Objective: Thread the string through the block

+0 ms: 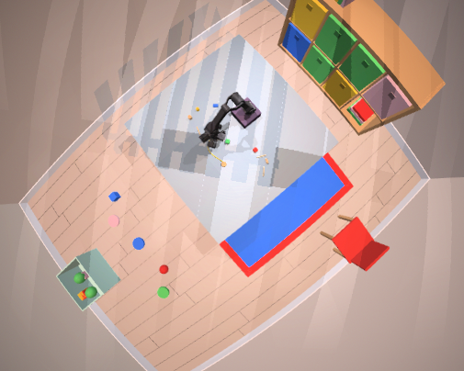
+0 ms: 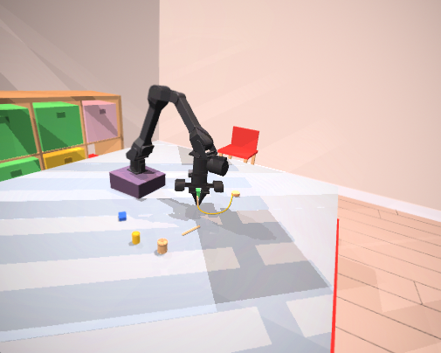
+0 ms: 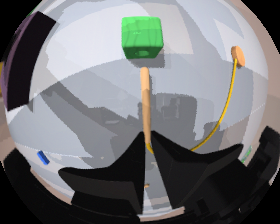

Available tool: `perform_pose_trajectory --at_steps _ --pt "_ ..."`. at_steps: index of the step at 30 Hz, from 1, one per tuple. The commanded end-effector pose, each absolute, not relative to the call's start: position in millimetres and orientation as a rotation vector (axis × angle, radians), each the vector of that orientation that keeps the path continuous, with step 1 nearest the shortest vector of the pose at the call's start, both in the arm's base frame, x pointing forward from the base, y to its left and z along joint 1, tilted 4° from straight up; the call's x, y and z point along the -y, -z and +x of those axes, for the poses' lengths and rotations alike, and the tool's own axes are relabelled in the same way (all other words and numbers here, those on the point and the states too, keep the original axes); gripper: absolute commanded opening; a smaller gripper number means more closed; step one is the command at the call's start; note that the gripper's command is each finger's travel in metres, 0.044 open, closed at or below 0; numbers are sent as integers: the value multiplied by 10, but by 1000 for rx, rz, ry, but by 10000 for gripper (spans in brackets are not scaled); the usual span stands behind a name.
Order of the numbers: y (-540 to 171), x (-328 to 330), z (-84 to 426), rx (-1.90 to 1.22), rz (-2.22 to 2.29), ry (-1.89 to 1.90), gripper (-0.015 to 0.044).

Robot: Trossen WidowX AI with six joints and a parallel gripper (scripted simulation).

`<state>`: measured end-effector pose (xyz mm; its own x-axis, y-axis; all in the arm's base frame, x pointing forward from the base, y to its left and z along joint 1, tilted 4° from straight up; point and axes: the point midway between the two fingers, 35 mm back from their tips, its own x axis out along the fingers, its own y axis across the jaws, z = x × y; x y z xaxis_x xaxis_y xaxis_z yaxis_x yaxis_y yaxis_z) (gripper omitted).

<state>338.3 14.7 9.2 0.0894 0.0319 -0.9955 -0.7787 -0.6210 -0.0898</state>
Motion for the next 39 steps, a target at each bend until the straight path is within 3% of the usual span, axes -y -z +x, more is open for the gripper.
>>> perform_pose_trajectory --at_steps 1,39 --pt "-112 -168 3354 -745 -1731 -1590 0" --pt "-94 -224 3282 -746 -1733 -1588 0"
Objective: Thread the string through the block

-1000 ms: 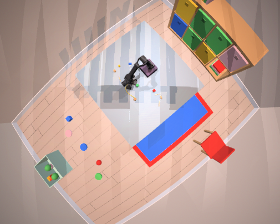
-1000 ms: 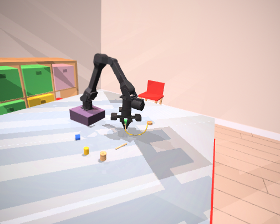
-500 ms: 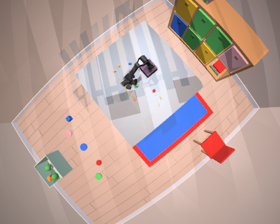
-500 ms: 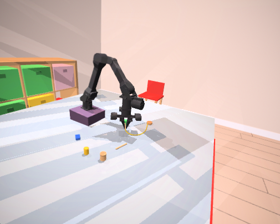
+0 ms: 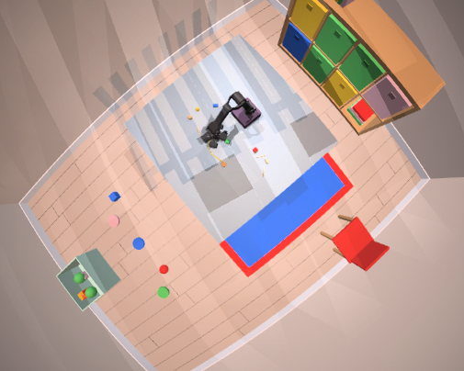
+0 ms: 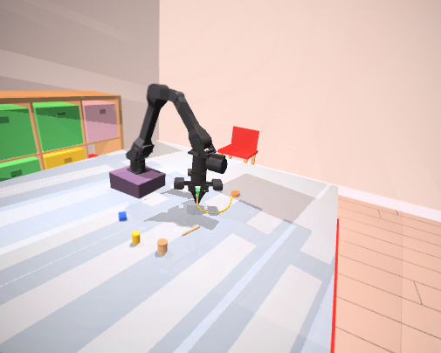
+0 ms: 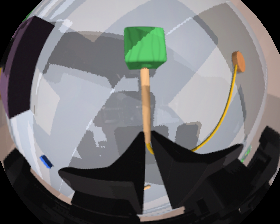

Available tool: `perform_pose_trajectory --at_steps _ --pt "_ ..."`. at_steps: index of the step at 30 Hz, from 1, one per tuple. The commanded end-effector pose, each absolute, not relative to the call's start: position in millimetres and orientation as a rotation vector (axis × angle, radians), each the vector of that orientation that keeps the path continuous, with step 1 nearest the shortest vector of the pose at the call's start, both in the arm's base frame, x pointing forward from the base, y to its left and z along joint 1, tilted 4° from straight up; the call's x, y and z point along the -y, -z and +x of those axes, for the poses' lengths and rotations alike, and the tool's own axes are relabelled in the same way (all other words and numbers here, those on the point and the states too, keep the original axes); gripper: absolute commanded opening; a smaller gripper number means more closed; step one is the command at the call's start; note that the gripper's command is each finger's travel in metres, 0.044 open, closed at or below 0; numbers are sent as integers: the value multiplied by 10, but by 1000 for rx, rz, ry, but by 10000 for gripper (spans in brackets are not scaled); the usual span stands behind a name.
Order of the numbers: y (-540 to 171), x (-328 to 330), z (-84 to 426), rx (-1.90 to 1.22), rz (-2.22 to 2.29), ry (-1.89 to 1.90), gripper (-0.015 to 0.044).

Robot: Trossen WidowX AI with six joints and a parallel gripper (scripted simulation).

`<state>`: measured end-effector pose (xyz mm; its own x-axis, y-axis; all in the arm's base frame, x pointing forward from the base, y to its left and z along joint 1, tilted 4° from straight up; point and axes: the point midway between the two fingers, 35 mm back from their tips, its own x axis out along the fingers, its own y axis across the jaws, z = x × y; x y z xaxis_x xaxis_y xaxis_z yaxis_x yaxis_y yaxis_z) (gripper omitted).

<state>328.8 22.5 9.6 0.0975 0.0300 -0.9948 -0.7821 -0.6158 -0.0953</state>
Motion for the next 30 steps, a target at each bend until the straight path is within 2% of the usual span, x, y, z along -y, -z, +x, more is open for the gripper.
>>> perform_pose_trajectory --at_steps 1,30 --pt "-94 -231 3277 -746 -1733 -1588 0" --pt "-101 -568 3024 -744 -1729 -1591 0"
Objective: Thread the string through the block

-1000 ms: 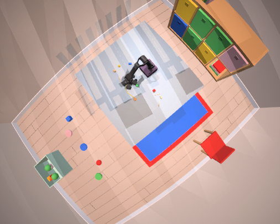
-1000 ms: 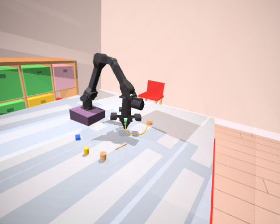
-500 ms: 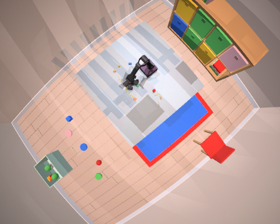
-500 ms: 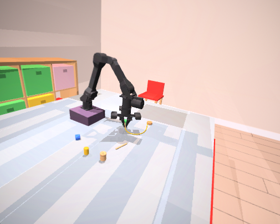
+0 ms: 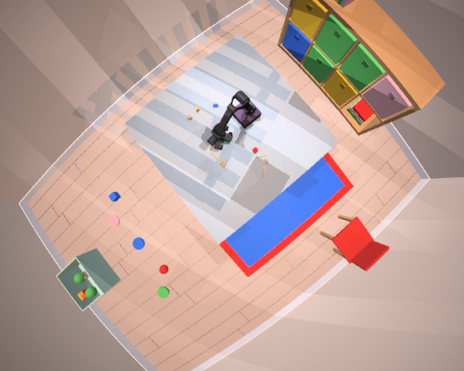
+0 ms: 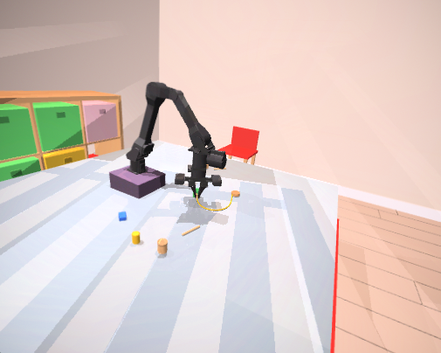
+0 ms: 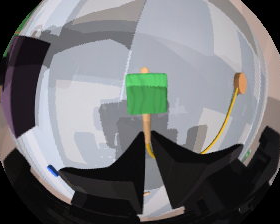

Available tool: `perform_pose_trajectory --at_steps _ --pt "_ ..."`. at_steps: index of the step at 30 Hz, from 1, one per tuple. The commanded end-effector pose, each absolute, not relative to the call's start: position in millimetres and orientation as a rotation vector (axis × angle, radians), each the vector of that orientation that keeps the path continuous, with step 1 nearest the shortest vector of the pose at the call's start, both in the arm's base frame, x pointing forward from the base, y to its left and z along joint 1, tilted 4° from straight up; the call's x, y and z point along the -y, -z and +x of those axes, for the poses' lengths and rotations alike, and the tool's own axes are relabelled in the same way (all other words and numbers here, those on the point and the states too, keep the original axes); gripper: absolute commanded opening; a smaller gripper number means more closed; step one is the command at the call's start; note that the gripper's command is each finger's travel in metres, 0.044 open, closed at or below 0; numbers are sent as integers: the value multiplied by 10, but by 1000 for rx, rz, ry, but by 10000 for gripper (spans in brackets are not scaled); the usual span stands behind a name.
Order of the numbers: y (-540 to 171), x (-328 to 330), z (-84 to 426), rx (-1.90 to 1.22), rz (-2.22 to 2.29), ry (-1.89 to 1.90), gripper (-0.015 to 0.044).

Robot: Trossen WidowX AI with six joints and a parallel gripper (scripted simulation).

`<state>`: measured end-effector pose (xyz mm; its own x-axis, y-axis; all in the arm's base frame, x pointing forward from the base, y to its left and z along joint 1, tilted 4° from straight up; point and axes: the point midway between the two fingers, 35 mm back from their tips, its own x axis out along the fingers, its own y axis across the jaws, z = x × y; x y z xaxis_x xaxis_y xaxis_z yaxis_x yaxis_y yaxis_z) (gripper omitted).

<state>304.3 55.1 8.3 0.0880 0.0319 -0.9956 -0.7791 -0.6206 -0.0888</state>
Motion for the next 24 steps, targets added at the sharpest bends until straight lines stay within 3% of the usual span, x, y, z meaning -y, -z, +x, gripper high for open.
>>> perform_pose_trajectory --at_steps 1,13,18,24 --pt "-100 -580 3015 -744 -1729 -1591 0" --pt "-91 -684 2935 -743 -1727 -1593 0" --pt "-75 -687 2936 -739 -1723 -1605 124" --pt "-470 -680 2933 -739 -1723 -1604 124"
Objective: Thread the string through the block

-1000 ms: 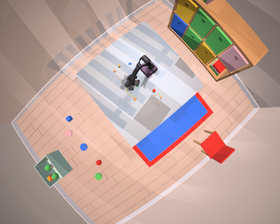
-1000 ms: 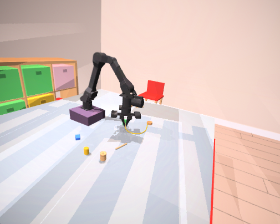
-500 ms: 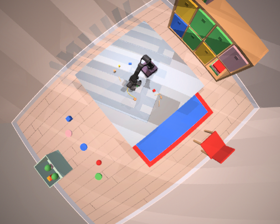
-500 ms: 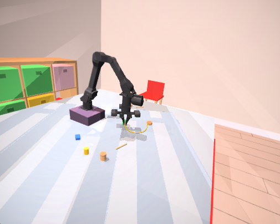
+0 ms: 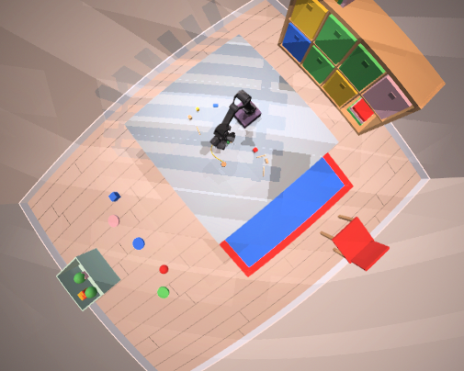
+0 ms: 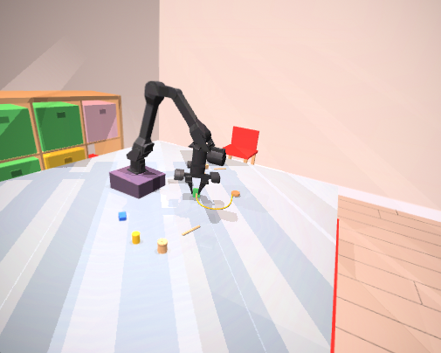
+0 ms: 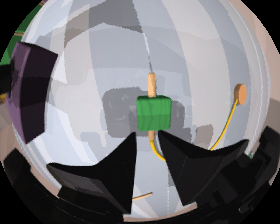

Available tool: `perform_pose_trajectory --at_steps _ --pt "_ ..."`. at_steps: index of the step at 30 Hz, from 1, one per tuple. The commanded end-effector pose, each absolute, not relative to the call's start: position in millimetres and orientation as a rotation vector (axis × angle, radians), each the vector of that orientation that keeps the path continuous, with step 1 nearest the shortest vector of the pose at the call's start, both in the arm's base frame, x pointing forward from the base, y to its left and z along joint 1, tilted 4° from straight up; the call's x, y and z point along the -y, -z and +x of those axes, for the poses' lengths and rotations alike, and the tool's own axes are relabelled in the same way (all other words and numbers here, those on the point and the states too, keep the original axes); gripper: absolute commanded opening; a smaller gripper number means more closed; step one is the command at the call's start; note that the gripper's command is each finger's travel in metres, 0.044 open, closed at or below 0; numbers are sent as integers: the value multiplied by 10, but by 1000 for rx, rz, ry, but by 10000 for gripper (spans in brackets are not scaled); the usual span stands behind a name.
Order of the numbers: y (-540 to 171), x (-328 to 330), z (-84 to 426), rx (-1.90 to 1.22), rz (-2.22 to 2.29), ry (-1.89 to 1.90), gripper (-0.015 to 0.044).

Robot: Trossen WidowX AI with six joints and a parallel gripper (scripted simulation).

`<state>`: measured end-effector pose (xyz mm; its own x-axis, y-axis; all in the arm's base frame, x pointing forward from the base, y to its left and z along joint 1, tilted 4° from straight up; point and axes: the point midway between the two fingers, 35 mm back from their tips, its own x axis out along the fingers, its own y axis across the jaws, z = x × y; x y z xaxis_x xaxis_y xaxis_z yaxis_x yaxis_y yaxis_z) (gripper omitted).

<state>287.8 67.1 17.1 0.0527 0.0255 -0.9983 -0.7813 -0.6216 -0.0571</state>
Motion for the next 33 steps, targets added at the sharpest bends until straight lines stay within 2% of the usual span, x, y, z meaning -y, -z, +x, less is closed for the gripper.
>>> perform_pose_trajectory --at_steps 1,4,10,21,33 --pt "-641 -673 2912 -739 -1723 -1604 124" --pt "-875 -659 2866 -739 -1723 -1604 124" --pt "-852 -679 2901 -771 -1685 -1548 124" --pt "-848 -832 2784 -1267 -914 -877 124" --pt "-842 -987 2645 -1476 -13 -69 124"
